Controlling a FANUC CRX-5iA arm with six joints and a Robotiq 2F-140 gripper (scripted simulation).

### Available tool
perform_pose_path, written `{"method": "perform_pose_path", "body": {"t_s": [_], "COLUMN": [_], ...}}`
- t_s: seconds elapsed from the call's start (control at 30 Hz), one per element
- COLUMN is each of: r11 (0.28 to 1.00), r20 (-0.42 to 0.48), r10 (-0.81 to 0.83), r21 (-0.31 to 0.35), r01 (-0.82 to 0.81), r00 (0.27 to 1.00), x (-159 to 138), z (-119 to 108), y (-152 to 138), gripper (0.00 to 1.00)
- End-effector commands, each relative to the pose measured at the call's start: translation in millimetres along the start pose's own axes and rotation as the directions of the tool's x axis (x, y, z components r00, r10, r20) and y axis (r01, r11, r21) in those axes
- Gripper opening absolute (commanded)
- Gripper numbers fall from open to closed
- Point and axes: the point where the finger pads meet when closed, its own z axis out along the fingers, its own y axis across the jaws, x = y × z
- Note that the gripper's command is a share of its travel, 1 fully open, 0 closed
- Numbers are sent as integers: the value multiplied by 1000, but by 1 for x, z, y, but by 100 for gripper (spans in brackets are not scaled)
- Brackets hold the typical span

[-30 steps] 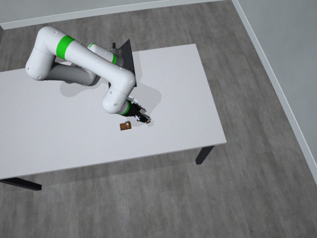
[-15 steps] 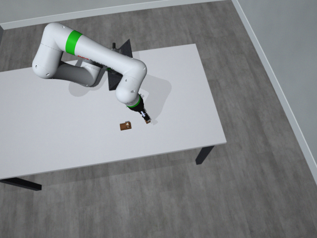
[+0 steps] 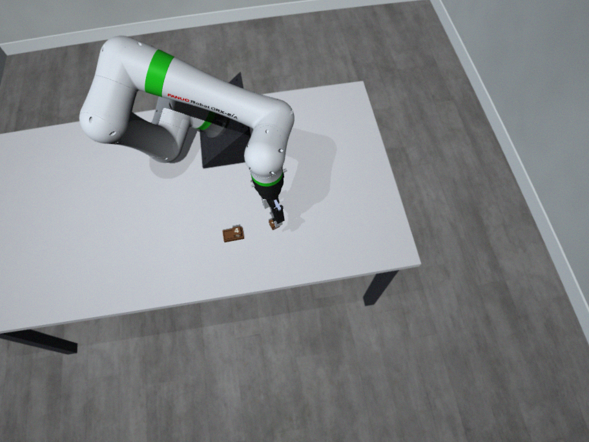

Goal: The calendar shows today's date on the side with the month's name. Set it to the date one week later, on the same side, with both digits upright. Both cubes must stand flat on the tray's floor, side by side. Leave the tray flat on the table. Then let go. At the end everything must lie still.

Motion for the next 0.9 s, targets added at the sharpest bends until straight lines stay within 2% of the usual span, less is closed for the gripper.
{"method": "perform_pose_path", "body": {"t_s": [0.0, 0.47, 0.8, 0.83, 0.87], "r11": [1000, 1000, 1000, 1000, 1000], "r20": [-1, -1, -1, -1, -1], "r10": [0, 0, -29, -29, -29], "r21": [0, 0, 0, 0, 0], "r01": [0, 0, 29, 29, 29], "r00": [1000, 1000, 1000, 1000, 1000], "x": [0, 0, 0, 0, 0], "z": [0, 0, -10, -10, -10], "y": [0, 0, 0, 0, 0], "gripper": [100, 100, 100, 28, 28]}}
